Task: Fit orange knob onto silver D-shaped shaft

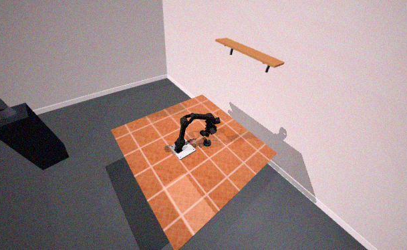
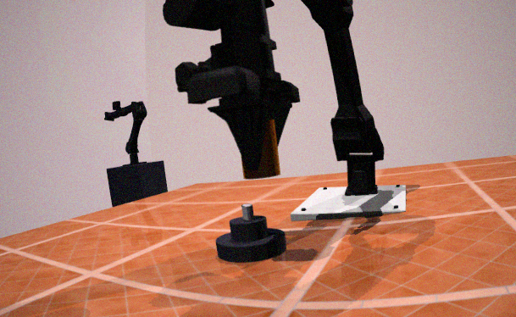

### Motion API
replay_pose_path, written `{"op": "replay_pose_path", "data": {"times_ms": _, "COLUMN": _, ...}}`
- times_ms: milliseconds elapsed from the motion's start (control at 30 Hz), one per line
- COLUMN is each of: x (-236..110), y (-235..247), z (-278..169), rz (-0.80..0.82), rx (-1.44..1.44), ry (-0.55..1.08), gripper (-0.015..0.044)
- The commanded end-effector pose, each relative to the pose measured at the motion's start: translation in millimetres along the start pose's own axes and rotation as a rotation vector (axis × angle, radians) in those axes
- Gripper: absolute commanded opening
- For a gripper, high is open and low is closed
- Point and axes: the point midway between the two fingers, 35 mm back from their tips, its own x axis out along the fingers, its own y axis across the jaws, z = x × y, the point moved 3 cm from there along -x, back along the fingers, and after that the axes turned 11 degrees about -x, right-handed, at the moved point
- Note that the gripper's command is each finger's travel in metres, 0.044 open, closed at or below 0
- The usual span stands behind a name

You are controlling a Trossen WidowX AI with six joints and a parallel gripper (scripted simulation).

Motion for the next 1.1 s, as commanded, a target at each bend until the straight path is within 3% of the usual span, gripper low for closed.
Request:
{"op": "replay_pose_path", "data": {"times_ms": 0, "x": 4, "y": -5, "z": 11, "rz": 0.001, "rx": -0.001, "ry": 0.004, "gripper": 0.0000}}
{"op": "replay_pose_path", "data": {"times_ms": 367, "x": 8, "y": -14, "z": 26, "rz": 0.000, "rx": 0.048, "ry": 0.004, "gripper": 0.0000}}
{"op": "replay_pose_path", "data": {"times_ms": 1067, "x": 8, "y": -14, "z": 25, "rz": -0.001, "rx": 0.642, "ry": 0.004, "gripper": 0.0000}}
